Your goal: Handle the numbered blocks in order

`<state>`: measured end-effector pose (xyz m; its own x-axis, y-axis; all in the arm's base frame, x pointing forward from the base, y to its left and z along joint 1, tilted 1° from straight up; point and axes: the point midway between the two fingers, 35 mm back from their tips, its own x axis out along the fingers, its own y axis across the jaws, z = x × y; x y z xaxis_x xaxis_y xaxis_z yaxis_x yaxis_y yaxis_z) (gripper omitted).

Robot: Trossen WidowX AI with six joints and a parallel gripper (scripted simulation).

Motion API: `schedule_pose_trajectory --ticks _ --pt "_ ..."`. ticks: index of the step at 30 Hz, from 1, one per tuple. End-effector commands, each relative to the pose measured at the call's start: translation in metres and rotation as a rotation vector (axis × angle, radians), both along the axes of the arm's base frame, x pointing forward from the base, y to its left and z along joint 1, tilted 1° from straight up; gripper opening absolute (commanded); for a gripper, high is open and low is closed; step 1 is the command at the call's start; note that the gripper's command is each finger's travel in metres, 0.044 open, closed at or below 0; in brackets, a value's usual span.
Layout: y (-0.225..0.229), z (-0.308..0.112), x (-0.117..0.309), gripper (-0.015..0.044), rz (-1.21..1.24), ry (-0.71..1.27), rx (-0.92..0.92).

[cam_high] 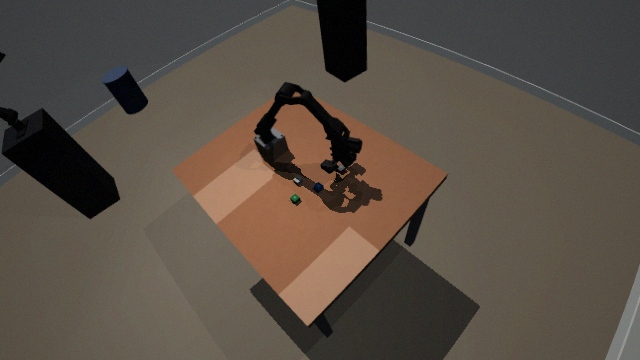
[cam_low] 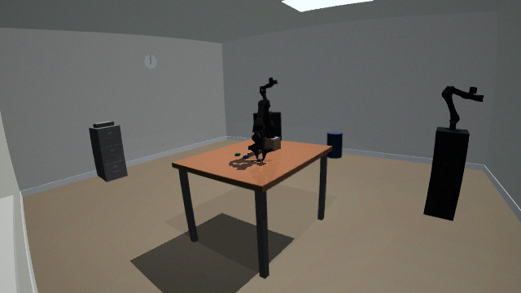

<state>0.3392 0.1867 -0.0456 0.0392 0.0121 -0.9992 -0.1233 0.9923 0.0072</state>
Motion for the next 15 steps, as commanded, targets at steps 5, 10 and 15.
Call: schedule_pose_trajectory --ticks 5,10,15 --pt "0.0 -0.001 0.0 0.04 -0.004 -0.001 -0.001" --pt "0.0 0.033 -0.001 0.04 -0.004 -0.001 -0.001" --pt "-0.001 0.036 -0.001 0.04 -0.004 -0.001 -0.001"
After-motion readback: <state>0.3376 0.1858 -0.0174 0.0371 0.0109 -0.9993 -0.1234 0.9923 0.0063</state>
